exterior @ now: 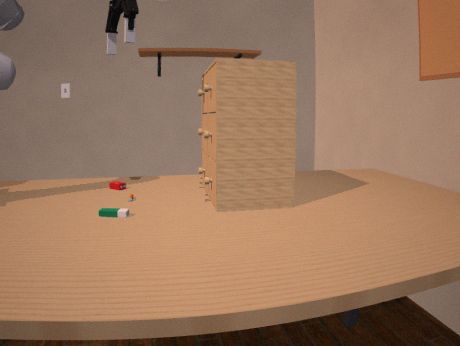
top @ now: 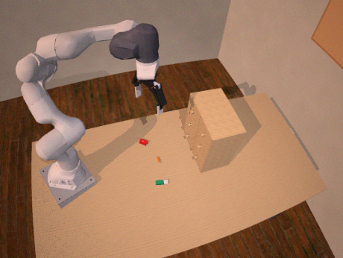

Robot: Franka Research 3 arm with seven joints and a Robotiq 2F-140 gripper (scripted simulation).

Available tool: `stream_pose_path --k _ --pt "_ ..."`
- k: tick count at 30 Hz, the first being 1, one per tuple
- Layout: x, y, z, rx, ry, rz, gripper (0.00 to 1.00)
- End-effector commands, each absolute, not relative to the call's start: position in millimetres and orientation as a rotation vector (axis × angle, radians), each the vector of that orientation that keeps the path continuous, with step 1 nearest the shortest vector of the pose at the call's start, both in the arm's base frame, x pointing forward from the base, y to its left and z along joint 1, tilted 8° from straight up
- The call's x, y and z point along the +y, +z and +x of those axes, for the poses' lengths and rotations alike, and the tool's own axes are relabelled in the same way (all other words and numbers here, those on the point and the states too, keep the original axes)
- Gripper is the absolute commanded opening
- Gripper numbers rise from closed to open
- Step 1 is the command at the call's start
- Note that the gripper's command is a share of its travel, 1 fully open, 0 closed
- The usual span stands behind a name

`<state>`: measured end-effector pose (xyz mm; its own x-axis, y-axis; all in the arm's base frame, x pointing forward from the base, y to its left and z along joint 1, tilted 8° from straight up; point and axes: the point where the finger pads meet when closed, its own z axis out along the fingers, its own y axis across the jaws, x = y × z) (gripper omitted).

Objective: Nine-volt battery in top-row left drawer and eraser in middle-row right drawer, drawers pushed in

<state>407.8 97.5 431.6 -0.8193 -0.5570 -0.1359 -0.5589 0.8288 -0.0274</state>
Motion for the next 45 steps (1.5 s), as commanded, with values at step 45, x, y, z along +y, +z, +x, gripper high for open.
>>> stream_pose_path --k 45 --pt "111.6 389.5 455.3 2.568 0.113 -0.133 1.00"
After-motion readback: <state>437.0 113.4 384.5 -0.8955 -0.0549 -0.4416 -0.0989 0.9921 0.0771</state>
